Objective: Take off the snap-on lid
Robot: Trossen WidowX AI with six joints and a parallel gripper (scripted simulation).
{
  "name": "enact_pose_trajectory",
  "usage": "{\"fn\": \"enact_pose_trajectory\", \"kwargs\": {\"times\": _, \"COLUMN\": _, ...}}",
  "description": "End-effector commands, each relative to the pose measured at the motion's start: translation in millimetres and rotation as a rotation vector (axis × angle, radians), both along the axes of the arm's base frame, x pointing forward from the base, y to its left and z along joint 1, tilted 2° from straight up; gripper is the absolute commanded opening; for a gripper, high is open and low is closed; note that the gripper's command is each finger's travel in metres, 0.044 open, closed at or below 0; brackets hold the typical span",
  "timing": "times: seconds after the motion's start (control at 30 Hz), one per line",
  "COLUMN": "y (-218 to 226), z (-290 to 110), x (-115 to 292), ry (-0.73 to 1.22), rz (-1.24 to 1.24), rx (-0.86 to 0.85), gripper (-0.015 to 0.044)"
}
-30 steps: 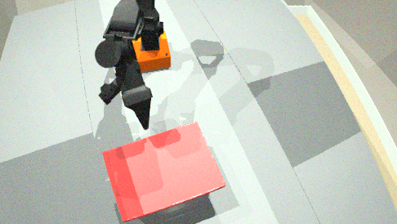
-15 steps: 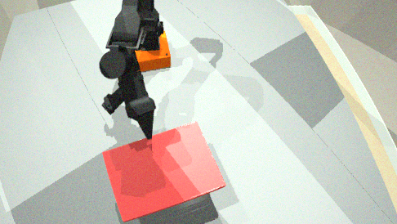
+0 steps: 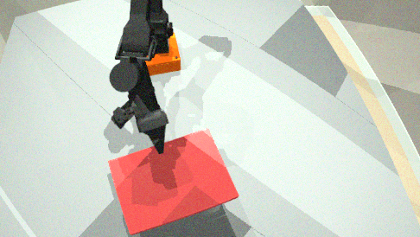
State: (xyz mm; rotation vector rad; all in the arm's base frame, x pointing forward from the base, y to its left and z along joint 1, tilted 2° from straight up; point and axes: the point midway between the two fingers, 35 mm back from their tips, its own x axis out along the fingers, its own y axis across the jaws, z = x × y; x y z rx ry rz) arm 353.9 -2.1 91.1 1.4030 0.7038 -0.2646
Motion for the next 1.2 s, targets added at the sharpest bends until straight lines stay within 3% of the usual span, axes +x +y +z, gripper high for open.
{"fn": "enact_pose_trajectory", "kwargs": {"times": 0.0, "y": -0.6, "z": -0.1, "x": 1.0, "ry": 0.0, "rz": -0.008, "rx": 0.001, "gripper": 0.0136}}
{"fn": "enact_pose_trajectory", "kwargs": {"times": 0.23, "y": -0.6, "z": -0.1, "x": 1.0, "ry": 0.0, "rz": -0.008, "rx": 0.001, "gripper": 0.009}}
{"fn": "enact_pose_trajectory", "kwargs": {"times": 0.37, "y": -0.6, "z": -0.1, "x": 1.0, "ry": 0.0, "rz": -0.008, "rx": 0.001, "gripper": 0.0}}
{"fn": "enact_pose_trajectory", "kwargs": {"times": 1.17, "y": 0.2, "z": 4.9, "x": -0.2, "ry": -0.002, "rz": -0.001, "rx": 0.001, "gripper": 0.0}}
